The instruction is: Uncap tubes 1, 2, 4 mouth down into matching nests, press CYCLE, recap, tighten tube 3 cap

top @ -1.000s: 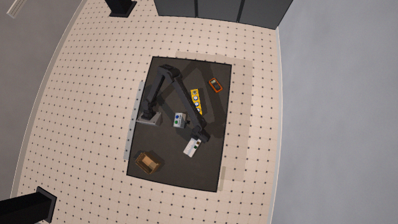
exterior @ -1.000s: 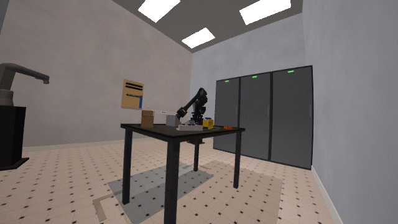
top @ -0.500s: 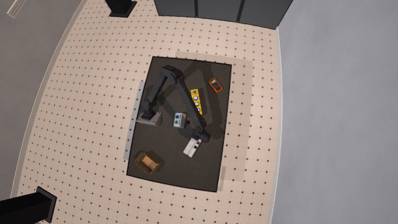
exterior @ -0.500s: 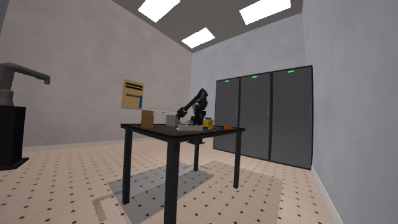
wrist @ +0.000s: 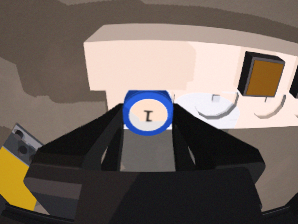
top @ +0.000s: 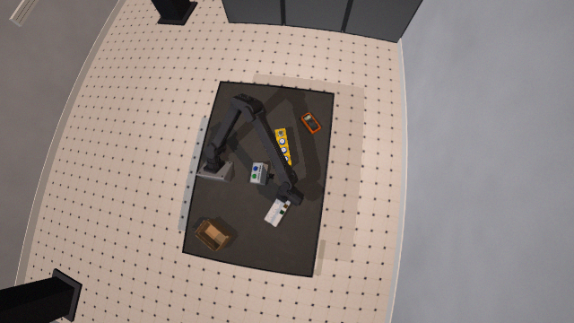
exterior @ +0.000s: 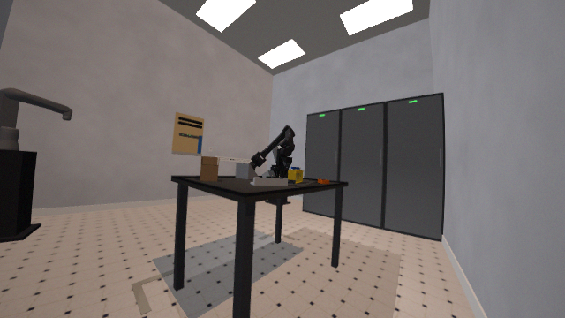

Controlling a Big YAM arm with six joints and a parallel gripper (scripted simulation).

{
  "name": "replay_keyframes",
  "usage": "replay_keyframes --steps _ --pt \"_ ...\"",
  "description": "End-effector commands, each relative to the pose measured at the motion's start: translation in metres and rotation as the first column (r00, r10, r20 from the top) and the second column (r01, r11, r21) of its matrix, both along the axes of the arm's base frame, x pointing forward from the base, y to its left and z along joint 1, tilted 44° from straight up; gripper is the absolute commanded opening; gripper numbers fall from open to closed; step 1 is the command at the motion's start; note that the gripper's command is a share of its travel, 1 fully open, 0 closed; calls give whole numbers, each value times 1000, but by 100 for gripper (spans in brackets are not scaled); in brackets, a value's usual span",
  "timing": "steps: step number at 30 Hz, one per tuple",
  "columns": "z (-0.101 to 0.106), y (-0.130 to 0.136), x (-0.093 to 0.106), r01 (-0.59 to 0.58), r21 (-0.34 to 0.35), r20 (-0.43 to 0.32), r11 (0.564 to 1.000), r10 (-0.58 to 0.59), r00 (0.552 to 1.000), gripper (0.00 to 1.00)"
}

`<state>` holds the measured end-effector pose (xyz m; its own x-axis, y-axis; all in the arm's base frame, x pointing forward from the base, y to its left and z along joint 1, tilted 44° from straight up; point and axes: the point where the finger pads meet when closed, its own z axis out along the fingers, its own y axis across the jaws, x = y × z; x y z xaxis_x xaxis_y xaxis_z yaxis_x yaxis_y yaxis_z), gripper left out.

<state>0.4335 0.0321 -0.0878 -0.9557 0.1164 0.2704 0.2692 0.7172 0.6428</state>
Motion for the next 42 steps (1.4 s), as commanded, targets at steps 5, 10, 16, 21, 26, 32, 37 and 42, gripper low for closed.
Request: replay_keyframes --steps 5,10,16,21,26,32,37,42 --pt "-8 -2 0 -3 0 5 1000 3 1000 0" --pt "-8 -6 0 3 0 7 1000 -3 1000 0" --pt "-9 -11 -3 13 1 2 1000 -13 1000 0" --pt "-7 -7 2 3 -1 10 1000 -3 1000 0" --pt "-8 -5 2 1 -1 11 1000 -1 1000 0" --pt "-11 7 -3 -8 -1 -8 1000 8 1000 0" --pt "-13 9 -5 -8 1 -11 1000 8 1000 0" --pt "-13 10 -3 -8 0 -5 1000 8 1000 0"
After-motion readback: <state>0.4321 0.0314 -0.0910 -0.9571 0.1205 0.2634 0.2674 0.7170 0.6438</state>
